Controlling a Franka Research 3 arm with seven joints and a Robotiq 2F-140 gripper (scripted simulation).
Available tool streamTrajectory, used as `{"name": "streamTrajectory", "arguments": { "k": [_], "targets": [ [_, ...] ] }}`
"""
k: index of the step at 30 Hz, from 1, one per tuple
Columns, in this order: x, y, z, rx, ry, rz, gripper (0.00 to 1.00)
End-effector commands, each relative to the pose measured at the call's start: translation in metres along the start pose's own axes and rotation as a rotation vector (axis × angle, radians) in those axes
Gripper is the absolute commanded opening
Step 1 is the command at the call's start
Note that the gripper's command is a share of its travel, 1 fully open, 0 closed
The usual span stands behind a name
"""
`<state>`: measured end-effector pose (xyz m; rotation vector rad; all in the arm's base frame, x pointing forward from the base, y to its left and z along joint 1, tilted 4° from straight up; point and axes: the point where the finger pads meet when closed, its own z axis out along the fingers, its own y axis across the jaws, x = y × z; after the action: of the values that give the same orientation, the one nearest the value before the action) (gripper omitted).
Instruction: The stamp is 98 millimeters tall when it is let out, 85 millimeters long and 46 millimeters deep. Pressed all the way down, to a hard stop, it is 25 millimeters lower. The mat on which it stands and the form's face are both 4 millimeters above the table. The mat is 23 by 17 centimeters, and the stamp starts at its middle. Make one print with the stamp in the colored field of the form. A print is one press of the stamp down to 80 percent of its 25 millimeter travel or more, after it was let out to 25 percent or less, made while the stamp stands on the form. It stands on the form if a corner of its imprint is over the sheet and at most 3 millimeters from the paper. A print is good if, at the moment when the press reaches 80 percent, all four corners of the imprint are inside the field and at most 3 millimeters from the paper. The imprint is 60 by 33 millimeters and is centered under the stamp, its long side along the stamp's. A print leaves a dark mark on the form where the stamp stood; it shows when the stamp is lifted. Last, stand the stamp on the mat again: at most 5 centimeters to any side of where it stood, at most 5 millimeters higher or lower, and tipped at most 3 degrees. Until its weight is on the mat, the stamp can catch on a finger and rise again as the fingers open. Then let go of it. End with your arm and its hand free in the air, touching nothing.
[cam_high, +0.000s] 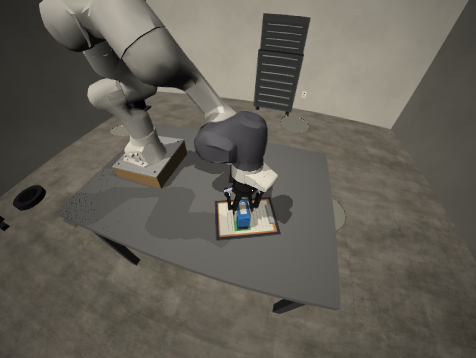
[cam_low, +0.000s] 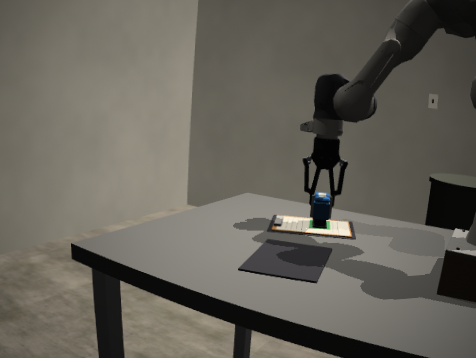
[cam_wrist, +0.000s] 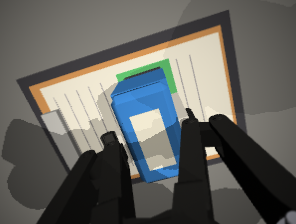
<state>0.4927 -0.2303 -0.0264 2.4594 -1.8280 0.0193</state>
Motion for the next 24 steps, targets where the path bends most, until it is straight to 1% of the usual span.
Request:
{"name": "streamTrajectory", "arguments": {
  "k": [1,5,18,24],
  "targets": [
    [0.001,-0.0008,0.0075,0.003,0.003,0.007,0.17],
    [0.001,-0.0008,0.0123,0.003,0.003,0.007,0.17],
    [0.001,-0.0008,0.0124,0.003,0.003,0.007,0.17],
    [0.001,-0.0008,0.0157,0.003,0.003,0.007,0.17]
  ]
}}
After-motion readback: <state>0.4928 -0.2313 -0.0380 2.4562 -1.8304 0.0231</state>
